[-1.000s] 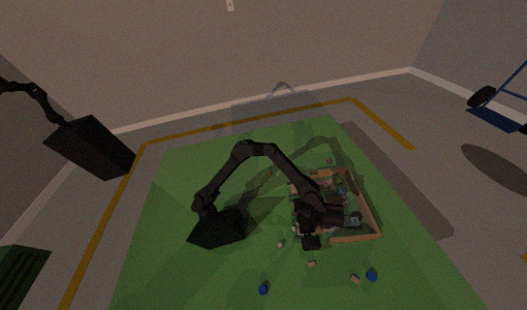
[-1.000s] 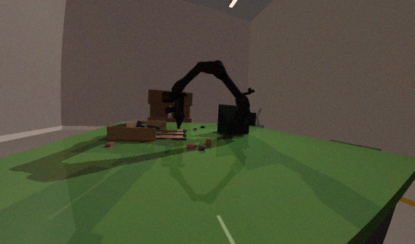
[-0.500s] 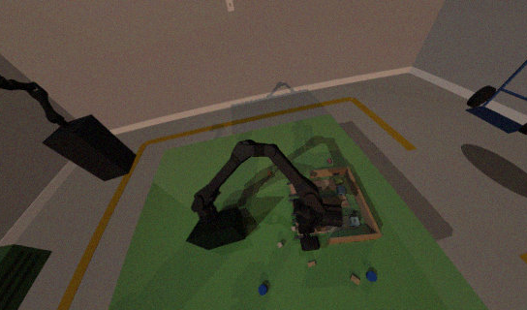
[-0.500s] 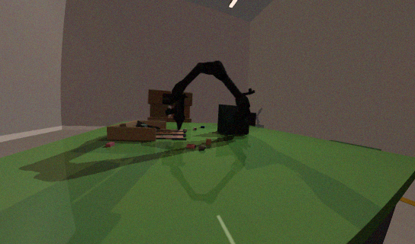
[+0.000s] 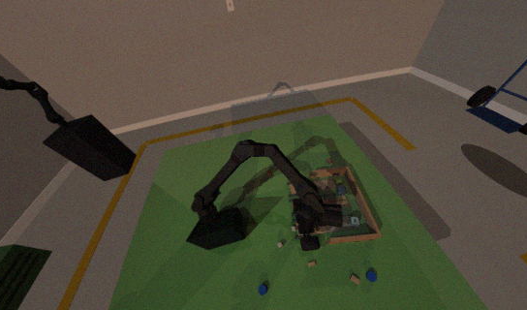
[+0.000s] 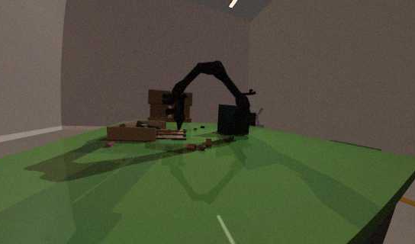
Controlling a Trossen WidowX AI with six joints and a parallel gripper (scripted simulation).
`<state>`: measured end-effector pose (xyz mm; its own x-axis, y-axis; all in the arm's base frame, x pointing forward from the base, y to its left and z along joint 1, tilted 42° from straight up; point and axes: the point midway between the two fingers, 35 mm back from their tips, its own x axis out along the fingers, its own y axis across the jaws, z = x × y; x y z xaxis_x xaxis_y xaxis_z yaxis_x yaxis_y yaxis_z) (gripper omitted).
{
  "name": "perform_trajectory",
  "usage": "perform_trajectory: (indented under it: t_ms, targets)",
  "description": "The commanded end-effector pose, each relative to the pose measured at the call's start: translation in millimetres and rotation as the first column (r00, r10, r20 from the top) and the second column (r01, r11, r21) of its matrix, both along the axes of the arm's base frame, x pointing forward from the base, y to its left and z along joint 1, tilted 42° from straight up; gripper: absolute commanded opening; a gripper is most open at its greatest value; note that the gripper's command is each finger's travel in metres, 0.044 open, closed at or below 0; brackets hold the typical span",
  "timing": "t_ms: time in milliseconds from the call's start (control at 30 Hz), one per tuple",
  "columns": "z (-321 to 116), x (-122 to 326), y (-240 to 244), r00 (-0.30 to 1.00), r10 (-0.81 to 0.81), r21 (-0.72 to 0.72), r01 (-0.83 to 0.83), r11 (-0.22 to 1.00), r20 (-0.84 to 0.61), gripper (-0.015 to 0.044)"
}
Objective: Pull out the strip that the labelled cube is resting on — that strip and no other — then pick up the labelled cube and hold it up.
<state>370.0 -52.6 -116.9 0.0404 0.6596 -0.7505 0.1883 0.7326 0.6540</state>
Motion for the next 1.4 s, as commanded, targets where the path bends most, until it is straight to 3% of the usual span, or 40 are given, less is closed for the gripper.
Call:
perform_trajectory:
  t_ms: [0,733,1367]
  targets:
    - [-0.3,0.5,1.1,1.000,-0.003,0.004,0.003,1.000,0.001,0.0000]
    - [-2.0,1.1,2.4,1.000,-0.003,0.004,0.003,1.000,0.001,0.0000]
    - [-0.6,-26.3,7.0,1.000,-0.003,0.004,0.003,1.000,-0.001,0.0000]
